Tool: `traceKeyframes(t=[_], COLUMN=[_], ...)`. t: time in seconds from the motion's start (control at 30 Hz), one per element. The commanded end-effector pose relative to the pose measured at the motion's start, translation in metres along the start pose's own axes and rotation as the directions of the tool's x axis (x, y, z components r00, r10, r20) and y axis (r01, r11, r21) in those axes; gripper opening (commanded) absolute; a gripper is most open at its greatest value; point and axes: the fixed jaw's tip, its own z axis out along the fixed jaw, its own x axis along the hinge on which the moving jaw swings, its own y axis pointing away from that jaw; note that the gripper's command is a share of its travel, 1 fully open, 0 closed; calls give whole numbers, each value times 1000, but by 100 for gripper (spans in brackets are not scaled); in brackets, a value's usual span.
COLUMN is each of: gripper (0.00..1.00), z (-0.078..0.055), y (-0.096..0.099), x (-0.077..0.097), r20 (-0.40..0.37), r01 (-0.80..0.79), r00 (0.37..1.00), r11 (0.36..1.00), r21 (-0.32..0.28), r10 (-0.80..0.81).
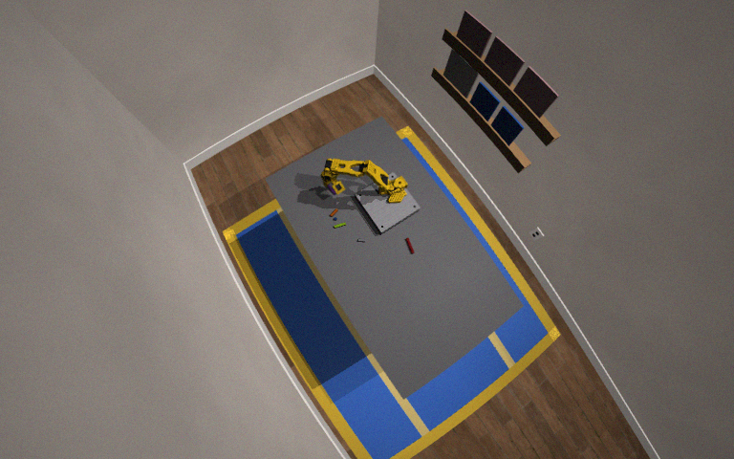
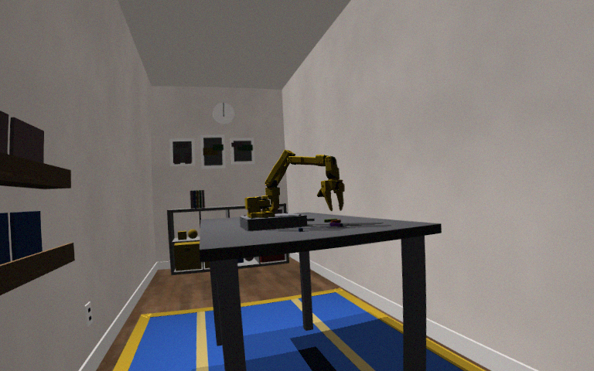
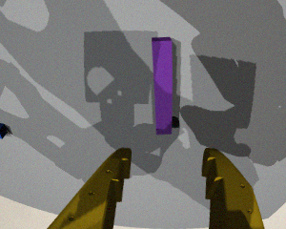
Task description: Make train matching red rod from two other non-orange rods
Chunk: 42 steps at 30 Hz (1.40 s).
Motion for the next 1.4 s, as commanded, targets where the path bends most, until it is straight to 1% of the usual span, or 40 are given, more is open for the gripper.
traceKeyframes(t=[0.0, 0.2, 1.37], gripper=[19, 19, 19], z=[1, 1, 0], y=[-3, -6, -6], x=[-3, -5, -6], r20=[15, 15, 23], r01=[51, 95, 116], r00=[999, 995, 993], r11=[999, 995, 993], r21=[-11, -10, -16], r10=[-51, -94, -116])
